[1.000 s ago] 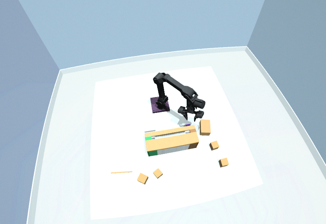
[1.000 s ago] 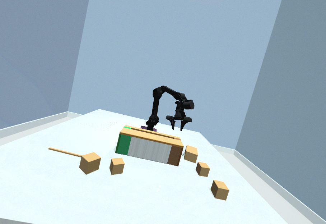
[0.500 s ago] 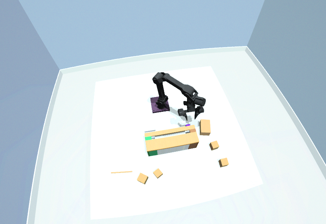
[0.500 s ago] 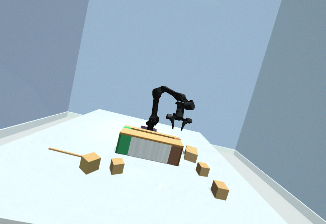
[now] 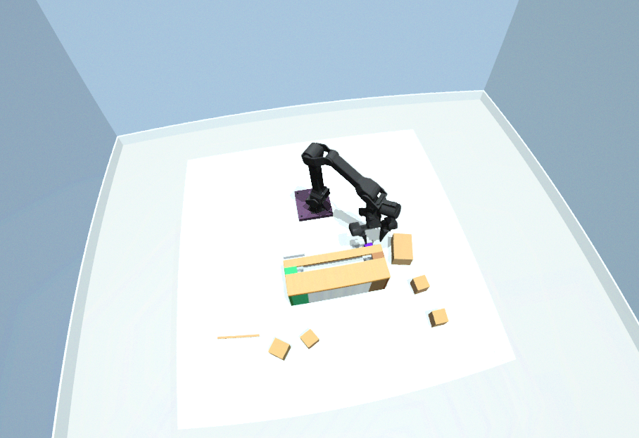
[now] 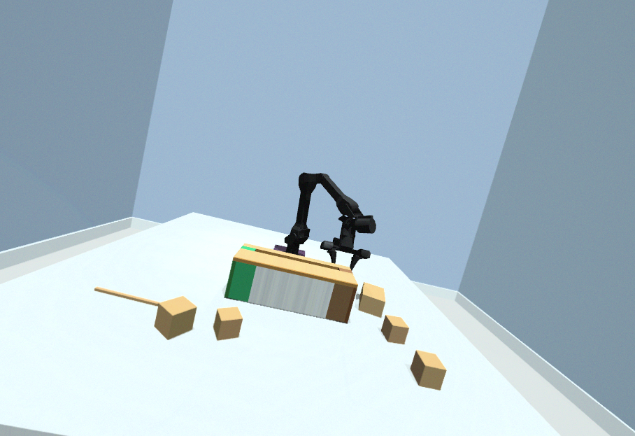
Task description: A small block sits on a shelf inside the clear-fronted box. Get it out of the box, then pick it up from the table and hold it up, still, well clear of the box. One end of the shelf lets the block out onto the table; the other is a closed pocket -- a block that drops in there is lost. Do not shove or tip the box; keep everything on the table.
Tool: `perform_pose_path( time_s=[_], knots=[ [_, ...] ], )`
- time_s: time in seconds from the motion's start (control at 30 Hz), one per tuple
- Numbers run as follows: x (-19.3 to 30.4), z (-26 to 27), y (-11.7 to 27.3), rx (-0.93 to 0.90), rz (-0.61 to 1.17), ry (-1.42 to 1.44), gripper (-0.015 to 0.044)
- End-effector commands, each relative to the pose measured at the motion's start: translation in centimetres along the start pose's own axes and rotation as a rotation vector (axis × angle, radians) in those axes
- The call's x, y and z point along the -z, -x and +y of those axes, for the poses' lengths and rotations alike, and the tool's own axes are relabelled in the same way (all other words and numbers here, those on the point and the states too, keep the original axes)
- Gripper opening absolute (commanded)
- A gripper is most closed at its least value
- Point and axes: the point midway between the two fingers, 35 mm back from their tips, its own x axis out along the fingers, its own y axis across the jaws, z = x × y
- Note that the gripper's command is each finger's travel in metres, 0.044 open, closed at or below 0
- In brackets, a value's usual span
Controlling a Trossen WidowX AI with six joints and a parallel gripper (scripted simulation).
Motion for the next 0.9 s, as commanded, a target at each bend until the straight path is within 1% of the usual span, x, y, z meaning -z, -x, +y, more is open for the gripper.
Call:
perform_pose_path(
  time_s=[0.0,0.17,0.87],
  knots=[
    [-1.2,0.2,-1.9,-0.005,0.000,0.004,0.0285],
    [-1.3,0.2,-2.1,-0.005,0.000,0.004,0.0285],
    [-2.4,0.2,-5.2,-0.005,0.000,0.003,0.0285]
  ],
)
